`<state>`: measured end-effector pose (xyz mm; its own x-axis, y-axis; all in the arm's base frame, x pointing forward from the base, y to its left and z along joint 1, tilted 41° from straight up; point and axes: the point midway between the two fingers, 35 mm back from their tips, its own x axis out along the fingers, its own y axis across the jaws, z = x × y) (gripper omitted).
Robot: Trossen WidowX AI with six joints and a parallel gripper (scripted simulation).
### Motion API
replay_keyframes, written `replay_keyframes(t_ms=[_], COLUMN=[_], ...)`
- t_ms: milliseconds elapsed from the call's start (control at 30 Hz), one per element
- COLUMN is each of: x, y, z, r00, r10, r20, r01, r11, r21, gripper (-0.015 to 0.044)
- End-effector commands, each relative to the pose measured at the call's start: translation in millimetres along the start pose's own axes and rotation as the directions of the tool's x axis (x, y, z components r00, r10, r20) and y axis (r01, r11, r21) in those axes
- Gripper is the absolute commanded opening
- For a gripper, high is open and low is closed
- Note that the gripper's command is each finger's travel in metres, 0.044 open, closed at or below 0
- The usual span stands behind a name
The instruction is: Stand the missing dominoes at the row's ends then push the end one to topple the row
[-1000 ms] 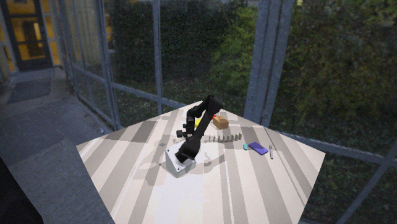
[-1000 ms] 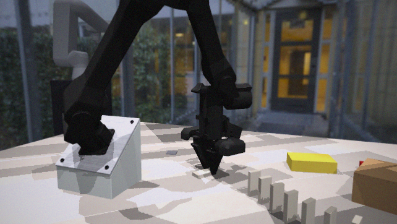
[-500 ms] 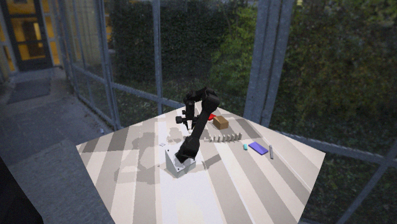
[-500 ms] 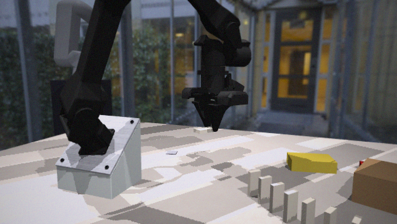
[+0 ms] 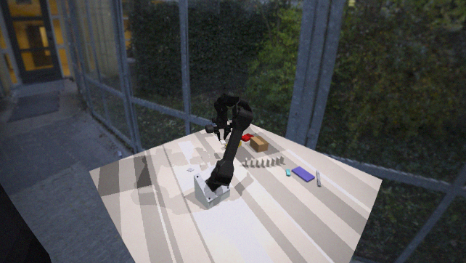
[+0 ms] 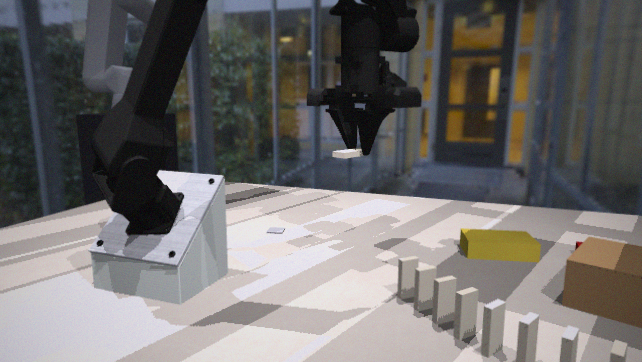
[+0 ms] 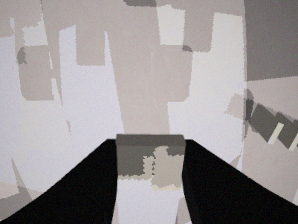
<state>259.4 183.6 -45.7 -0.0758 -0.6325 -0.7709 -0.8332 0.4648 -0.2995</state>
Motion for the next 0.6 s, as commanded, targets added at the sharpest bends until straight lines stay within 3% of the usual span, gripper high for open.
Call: replay_keyframes(t_ms=[0, 133, 567], x=[2, 5, 20], y=[1, 1, 4], z=[34, 62, 72], r00=[1.0, 1.0, 0.995], r10=[0.005, 0.005, 0.077], r20=[-0.005, -0.003, 0.071], r01=[-0.006, -0.006, -0.062], r11=[0.993, 0.977, 0.978], r21=[-0.114, -0.211, -0.2], gripper=[0.0107, 0.0107, 0.0107])
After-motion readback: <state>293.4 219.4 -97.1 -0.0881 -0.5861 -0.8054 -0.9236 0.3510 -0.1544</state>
